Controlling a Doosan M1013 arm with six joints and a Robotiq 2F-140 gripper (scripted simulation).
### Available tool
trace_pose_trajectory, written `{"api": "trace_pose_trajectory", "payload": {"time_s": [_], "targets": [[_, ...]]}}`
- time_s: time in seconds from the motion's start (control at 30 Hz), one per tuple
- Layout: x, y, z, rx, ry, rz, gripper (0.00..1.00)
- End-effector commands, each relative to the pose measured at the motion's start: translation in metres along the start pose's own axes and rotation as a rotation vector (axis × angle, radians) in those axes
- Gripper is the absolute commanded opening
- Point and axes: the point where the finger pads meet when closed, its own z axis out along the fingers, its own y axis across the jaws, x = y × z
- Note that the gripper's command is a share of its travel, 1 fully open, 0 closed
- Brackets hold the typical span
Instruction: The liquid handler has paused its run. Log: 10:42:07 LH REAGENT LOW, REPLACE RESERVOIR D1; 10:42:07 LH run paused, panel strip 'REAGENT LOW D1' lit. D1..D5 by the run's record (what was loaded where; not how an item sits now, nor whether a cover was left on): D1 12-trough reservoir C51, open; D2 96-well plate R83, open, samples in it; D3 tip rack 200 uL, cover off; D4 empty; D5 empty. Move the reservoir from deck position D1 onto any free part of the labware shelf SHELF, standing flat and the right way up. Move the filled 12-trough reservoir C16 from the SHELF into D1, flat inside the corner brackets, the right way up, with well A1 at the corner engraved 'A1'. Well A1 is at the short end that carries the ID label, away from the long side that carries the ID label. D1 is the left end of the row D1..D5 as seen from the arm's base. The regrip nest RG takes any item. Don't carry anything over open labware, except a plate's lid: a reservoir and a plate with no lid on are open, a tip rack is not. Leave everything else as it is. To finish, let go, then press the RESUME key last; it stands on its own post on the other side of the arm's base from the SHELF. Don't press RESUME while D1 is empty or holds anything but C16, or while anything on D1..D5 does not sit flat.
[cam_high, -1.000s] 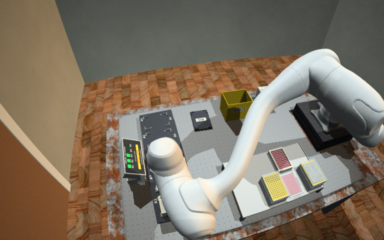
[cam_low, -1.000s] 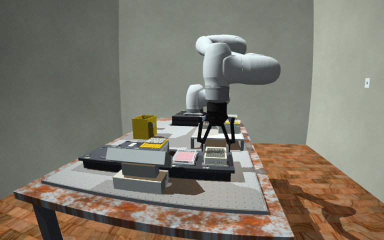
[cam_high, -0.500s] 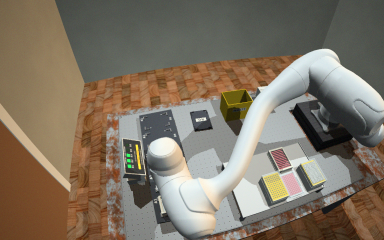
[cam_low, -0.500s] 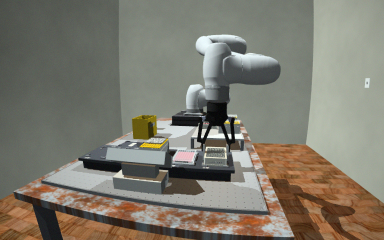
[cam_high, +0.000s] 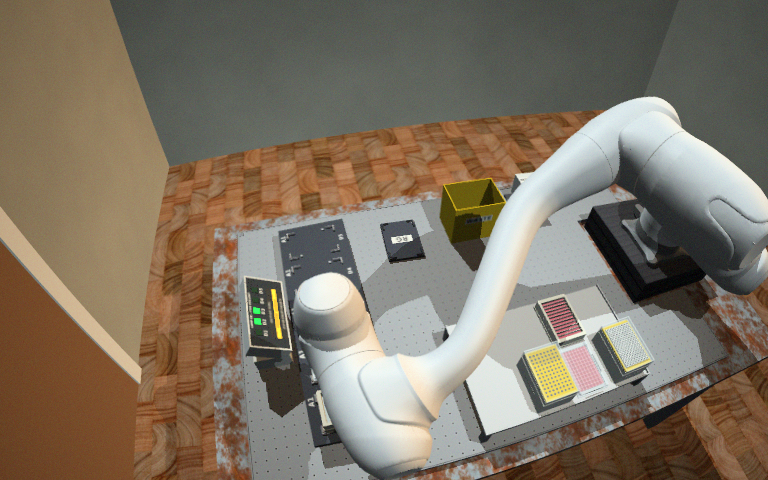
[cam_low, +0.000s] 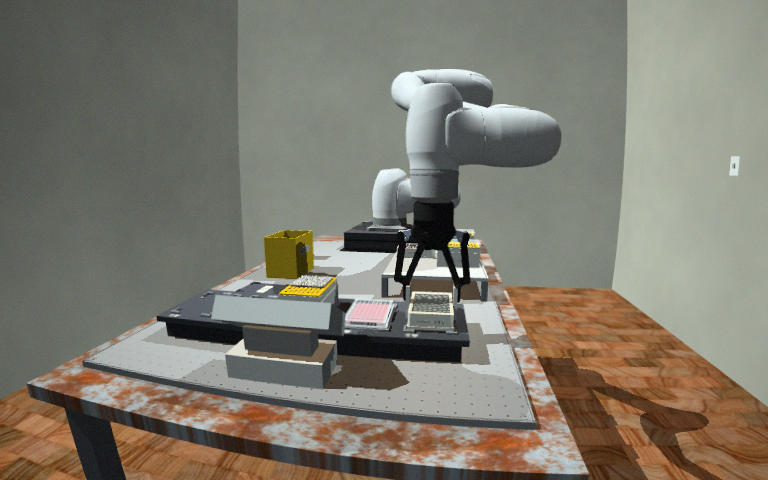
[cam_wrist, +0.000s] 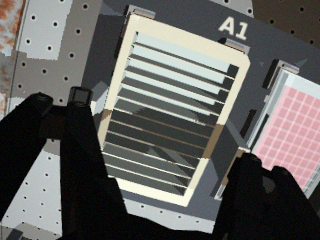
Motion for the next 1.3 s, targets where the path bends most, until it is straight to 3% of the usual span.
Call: {"api": "trace_pose_trajectory", "payload": {"time_s": [0.0, 1.27], "targets": [[0.0, 0.0, -0.005, 0.0, 0.001, 0.0, 0.0], [0.0, 0.0, -0.059, 0.0, 0.001, 0.0, 0.0]]}}
